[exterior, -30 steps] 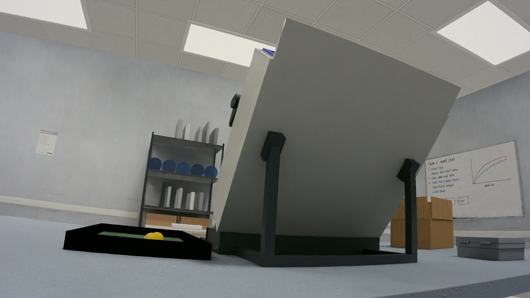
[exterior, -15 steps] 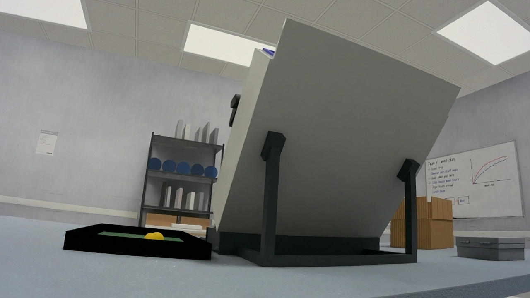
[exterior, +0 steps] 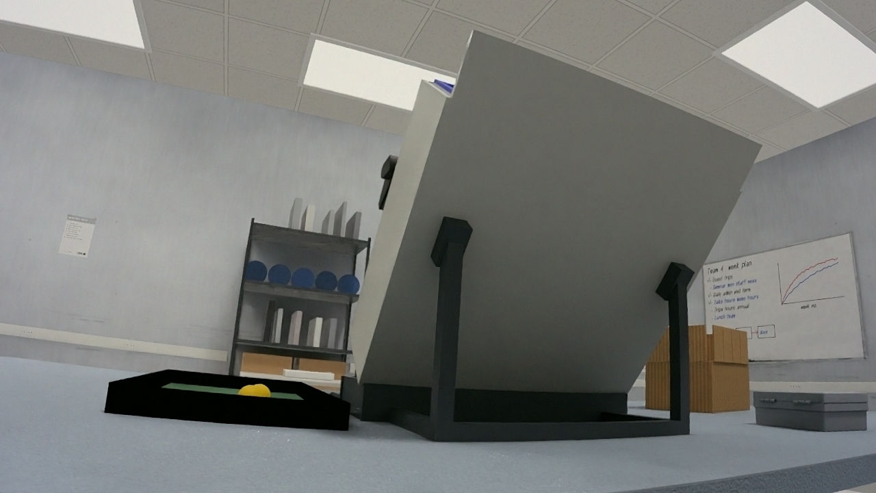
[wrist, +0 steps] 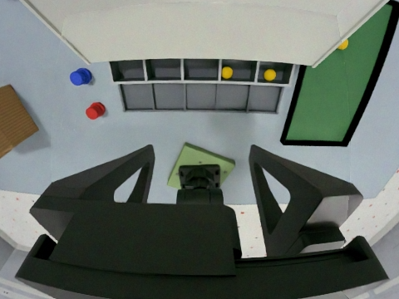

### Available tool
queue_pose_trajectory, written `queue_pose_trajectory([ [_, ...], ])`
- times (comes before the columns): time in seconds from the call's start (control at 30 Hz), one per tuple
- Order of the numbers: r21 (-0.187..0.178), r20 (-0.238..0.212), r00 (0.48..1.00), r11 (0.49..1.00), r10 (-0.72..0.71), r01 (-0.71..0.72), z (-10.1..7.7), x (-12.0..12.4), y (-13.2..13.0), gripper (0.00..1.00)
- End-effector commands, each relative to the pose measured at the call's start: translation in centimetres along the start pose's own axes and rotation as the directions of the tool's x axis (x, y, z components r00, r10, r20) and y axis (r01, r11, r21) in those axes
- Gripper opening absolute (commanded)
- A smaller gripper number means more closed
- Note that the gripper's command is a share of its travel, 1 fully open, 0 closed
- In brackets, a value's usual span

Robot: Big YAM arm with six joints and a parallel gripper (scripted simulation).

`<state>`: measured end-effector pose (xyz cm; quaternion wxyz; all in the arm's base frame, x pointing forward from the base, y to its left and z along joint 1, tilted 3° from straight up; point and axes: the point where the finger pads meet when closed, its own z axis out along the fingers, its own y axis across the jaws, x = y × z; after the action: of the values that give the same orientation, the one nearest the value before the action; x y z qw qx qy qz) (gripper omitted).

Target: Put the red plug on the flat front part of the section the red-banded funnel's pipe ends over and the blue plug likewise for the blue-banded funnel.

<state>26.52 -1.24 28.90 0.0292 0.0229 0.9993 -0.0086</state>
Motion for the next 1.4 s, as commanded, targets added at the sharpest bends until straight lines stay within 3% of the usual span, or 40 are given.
queue_pose_trajectory([
  [0.0, 0.0, 0.017, 1.0, 1.0, 0.0, 0.0, -0.5, -0.3, 0.0, 0.8],
  [0.27, 0.0, 0.017, 1.0, 1.0, 0.0, 0.0, -0.5, -0.3, 0.0, 0.8],
  [0.77, -0.168, 0.002, 1.0, 0.986, 0.008, -0.008, 8.0, 1.3, -12.3, 0.8],
  [1.37, -0.197, -0.005, 1.0, 0.98, 0.01, -0.011, 9.8, 1.6, -15.1, 0.8],
])
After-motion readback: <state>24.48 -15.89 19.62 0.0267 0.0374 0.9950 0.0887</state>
